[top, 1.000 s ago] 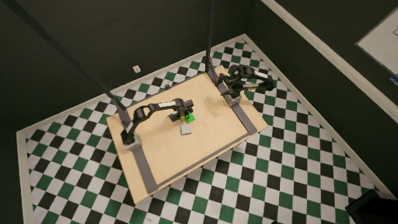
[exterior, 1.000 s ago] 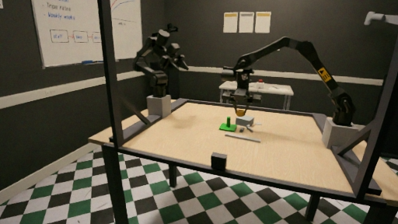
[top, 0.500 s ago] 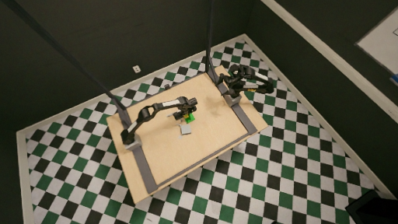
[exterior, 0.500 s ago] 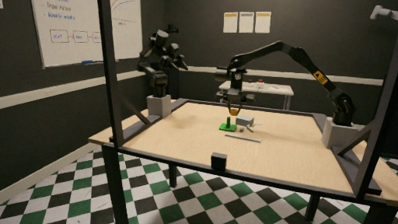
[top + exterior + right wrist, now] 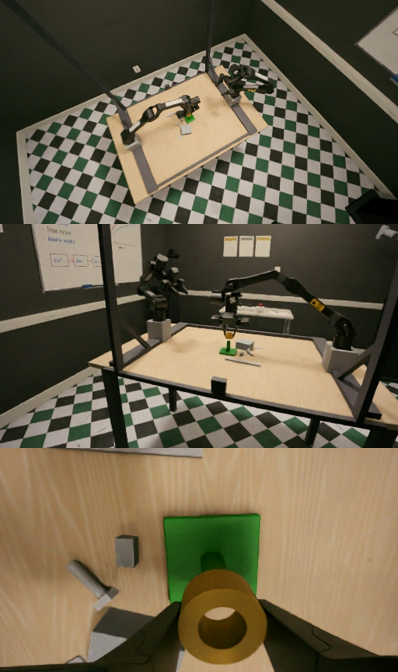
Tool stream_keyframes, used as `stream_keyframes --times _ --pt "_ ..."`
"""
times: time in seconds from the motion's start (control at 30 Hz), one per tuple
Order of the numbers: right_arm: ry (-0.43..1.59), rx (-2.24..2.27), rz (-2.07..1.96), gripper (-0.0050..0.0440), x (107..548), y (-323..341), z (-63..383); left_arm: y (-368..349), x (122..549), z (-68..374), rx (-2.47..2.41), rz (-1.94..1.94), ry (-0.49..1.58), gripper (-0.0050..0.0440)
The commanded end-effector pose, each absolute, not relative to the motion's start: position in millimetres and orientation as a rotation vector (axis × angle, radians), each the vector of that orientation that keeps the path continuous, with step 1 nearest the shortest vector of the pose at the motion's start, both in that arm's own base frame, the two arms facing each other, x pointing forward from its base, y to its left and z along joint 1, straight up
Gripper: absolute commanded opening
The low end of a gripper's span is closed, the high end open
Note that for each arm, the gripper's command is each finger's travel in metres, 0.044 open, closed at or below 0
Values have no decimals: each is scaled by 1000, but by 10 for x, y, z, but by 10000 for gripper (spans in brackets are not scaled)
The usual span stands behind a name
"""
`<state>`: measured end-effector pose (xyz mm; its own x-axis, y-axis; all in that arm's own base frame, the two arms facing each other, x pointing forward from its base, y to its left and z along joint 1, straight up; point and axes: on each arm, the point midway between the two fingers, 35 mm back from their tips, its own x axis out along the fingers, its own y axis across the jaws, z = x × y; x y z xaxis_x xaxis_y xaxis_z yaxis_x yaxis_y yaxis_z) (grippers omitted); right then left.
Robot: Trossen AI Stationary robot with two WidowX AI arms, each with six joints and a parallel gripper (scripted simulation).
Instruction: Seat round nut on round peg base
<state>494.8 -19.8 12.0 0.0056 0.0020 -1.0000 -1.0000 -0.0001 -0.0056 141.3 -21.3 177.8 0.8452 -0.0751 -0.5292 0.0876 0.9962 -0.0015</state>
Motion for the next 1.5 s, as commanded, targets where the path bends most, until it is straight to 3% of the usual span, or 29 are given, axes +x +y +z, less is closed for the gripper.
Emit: stream_keyframes --times 0.0,0.27,0.7,0.9,1.27,1.47 --pt "1192 -1217 1190 156 5005 -183 202 -211 1414 1804 21 -84 553 440" --pt "1206 -1207 1205 156 4964 -169 41 -211 1414 1804 21 -84 553 440" --pt "1185 -1223 1185 156 5003 -184 161 -211 1414 1804 21 -84 553 440" --pt "1207 -1207 1205 156 4969 -179 -113 -211 1414 1804 21 -84 553 440" --pt "1185 -1223 1185 156 5013 -186 8 -211 1414 1804 21 -84 553 440" --pt "1207 -1207 1205 156 4969 -180 -265 -211 1414 1804 21 -84 553 440"
